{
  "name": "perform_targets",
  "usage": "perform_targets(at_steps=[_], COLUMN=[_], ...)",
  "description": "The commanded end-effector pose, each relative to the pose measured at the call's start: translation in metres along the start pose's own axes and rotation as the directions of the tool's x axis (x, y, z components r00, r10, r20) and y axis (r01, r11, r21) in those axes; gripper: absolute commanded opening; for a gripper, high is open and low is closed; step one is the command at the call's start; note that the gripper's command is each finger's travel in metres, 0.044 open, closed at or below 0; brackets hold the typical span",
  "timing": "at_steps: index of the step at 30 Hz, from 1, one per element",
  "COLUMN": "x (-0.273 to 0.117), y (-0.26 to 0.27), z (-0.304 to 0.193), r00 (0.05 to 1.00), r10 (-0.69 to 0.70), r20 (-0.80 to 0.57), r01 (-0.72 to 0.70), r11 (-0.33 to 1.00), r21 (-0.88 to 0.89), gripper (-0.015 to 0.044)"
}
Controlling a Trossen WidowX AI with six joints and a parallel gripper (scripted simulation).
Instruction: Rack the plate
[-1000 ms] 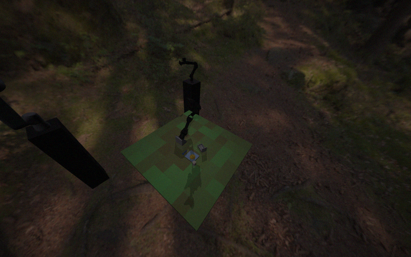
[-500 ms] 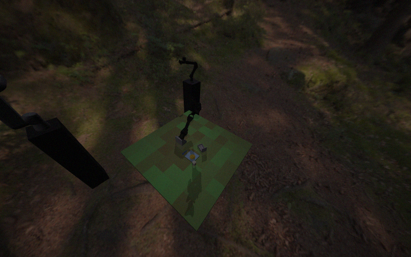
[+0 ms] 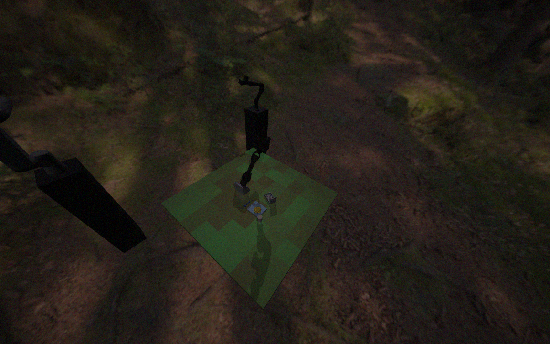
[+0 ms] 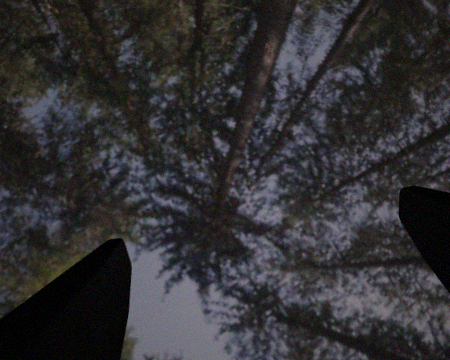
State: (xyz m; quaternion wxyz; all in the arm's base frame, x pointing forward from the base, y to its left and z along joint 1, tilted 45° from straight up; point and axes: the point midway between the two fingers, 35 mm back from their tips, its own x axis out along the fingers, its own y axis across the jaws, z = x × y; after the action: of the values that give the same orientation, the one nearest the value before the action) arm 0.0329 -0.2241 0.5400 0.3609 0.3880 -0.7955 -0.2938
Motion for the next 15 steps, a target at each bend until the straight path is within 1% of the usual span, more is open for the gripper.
perform_targets(at_steps=[1,8,15], x=[0.002,0.005,0.004], y=[-0.014,-0.044,-0.077], z=[-0.014,-0.04,-0.064], r00=[0.999,0.988,0.965], r10=[-0.025,-0.089,-0.168], r20=[-0.041,-0.126,-0.2], r01=[0.021,0.045,0.044], r11=[0.994,0.947,0.858], r21=[-0.105,-0.319,-0.512], gripper=[0.04,0.04,0.04])
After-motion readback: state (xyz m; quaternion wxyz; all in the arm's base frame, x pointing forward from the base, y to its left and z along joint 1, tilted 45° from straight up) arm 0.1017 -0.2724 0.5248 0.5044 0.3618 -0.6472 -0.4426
